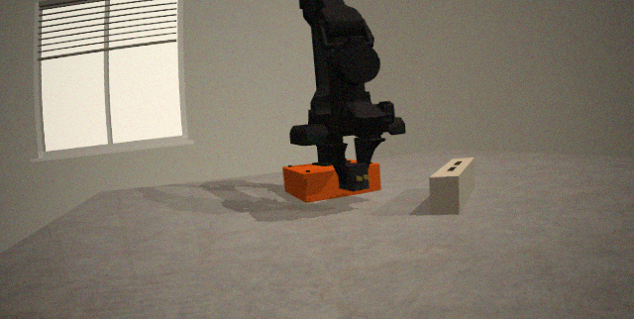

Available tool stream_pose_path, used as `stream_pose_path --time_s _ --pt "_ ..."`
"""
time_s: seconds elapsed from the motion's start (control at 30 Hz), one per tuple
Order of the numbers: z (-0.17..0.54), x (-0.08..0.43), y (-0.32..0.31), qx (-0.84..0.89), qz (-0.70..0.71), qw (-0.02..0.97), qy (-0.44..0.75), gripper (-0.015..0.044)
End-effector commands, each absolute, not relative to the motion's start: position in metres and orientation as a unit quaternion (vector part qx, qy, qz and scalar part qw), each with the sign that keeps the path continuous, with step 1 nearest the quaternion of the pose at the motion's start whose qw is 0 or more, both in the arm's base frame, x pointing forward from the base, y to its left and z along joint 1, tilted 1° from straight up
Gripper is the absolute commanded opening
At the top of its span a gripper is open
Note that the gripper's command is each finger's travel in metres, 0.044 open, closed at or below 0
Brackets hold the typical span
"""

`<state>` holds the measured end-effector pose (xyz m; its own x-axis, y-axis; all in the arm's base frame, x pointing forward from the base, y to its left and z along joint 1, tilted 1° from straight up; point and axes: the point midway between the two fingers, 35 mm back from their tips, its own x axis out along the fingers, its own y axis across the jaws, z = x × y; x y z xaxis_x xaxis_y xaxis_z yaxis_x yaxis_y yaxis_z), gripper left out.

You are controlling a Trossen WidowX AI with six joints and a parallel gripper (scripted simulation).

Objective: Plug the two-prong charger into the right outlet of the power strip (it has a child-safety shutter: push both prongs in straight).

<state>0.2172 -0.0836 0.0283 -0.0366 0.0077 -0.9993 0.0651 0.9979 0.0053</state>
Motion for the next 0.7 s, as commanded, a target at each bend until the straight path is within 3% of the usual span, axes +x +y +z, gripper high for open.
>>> stream_pose_path --time_s 0.0,0.67 --pt "0.024 0.22 -0.078 -0.008 0.007 0.693 0.721 0.0" --pt "0.007 0.235 -0.048 -0.154 0.141 0.678 0.705 0.0"
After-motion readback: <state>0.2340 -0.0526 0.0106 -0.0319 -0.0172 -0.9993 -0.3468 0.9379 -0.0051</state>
